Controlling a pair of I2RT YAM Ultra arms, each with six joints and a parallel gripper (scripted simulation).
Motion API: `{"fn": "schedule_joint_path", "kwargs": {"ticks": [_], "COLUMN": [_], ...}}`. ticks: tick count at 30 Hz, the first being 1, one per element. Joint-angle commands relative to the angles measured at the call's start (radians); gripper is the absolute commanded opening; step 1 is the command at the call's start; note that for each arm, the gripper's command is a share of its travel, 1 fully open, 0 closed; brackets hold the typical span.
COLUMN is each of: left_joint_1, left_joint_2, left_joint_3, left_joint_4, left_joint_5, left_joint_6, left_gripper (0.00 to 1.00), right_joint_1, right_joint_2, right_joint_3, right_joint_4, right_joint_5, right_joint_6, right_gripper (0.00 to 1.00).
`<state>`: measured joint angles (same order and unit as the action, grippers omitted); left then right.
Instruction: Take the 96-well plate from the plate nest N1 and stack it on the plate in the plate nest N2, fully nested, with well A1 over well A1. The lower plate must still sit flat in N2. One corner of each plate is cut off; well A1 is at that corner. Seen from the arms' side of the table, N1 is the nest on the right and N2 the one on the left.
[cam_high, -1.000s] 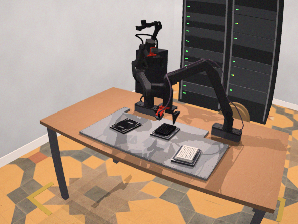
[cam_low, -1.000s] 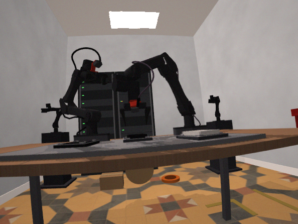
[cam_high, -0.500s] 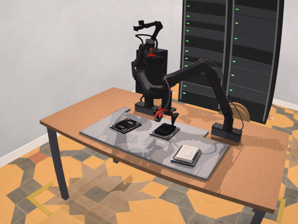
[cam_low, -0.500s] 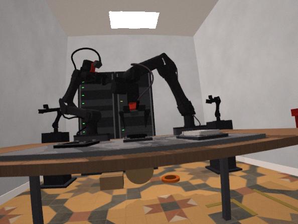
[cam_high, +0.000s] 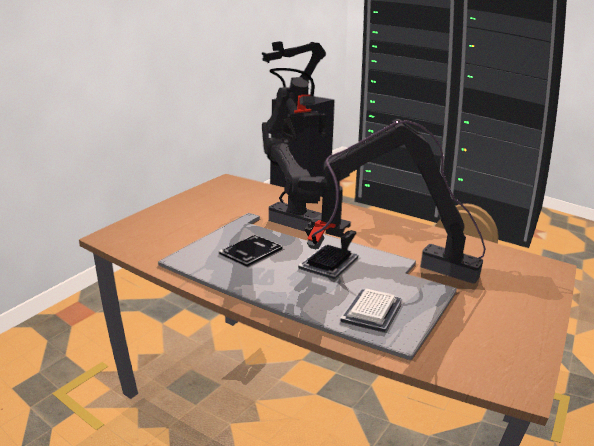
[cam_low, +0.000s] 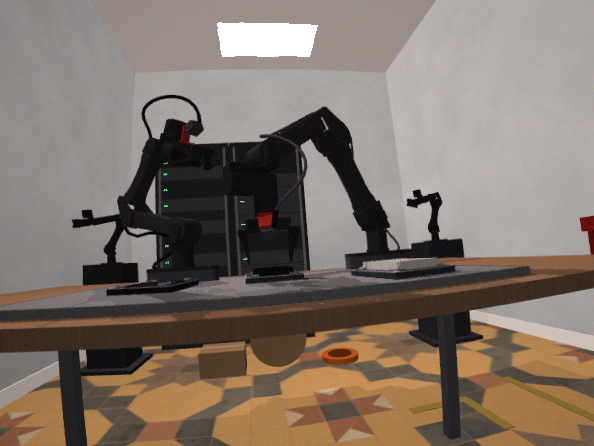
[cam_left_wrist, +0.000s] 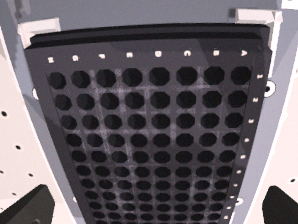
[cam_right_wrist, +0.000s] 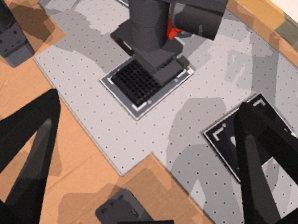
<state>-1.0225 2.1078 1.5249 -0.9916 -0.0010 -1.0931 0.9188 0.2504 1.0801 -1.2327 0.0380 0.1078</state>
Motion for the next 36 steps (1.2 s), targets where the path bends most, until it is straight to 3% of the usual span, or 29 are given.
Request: {"fn": "schedule_joint_path", "kwargs": {"ticks": [1,11,15,28,29,30,36], "left_joint_1": [0.006,0.006,0.006,0.001,0.001,0.001,0.002], "left_joint_2": [0.011,0.028,0.020,0.007,0.007,0.007,-0.035], "left_joint_3": [-0.020,-0.043,-0.037,-0.047,-0.047,-0.047,0.022], "left_joint_4": [0.036,0.077,0.078,0.079,0.079,0.079,-0.033], "left_joint_5": [0.003,0.003,0.003,0.001,0.001,0.001,0.001], "left_joint_6": [-0.009,-0.009,-0.009,-0.010,-0.006,-0.006,-0.005], "left_gripper": [1.00,1.00,0.91,0.79,0.67,0.79,0.79], "right_joint_1": [0.001,0.001,0.001,0.001,0.001,0.001,0.001], "right_joint_2": [-0.004,-0.004,-0.004,-0.004,-0.004,-0.004,-0.004], "right_joint_3": [0.027,0.027,0.027,0.027,0.027,0.027,0.027], "right_joint_4": [0.004,0.004,0.004,0.004,0.004,0.004,0.004], "right_joint_5": [0.002,0.002,0.002,0.002,0.002,0.002,0.002], "right_joint_6": [0.002,0.002,0.002,0.002,0.002,0.002,0.002], "right_gripper": [1.00,1.00,1.00,1.00,1.00,1.00,1.00]}}
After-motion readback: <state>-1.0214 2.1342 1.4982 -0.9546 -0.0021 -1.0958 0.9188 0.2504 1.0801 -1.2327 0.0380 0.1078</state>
